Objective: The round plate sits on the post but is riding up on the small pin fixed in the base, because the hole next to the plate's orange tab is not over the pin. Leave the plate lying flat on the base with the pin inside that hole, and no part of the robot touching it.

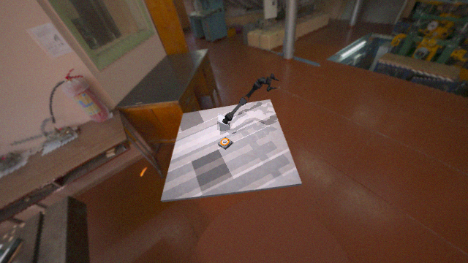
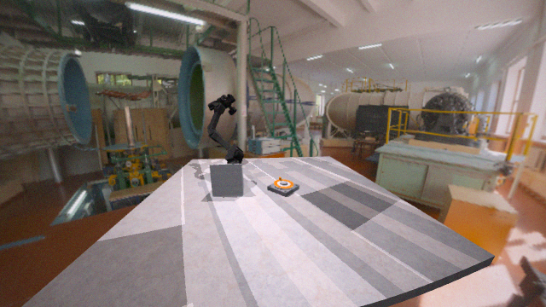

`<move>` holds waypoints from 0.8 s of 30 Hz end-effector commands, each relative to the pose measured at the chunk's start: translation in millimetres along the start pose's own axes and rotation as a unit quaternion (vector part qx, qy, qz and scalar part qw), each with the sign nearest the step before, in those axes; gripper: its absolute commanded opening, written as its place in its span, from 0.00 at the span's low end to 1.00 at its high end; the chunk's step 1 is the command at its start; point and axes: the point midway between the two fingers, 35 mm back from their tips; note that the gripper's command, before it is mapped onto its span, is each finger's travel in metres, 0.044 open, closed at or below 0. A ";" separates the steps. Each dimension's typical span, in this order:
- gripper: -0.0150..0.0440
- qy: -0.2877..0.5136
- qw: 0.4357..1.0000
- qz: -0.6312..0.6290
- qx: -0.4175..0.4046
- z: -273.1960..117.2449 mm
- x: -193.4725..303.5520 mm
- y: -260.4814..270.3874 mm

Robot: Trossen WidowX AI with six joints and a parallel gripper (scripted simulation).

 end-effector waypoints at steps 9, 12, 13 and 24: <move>0.53 -0.091 0.995 -0.040 -0.009 -0.8 -120.2 -7.4; 0.40 -0.130 0.990 -0.045 0.004 -7.4 -170.8 -22.7; 0.35 -0.145 0.988 -0.047 0.012 -10.1 -190.2 -29.8; 0.25 -0.239 0.959 -0.077 0.129 -43.9 -343.0 -127.5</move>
Point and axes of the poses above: the point midway between the two fingers, 35 mm back from their tips, its own z axis out along the fingers, its own y axis across the jaws, x = y × z, and after that the axes turned 13 degrees about z, right-handed
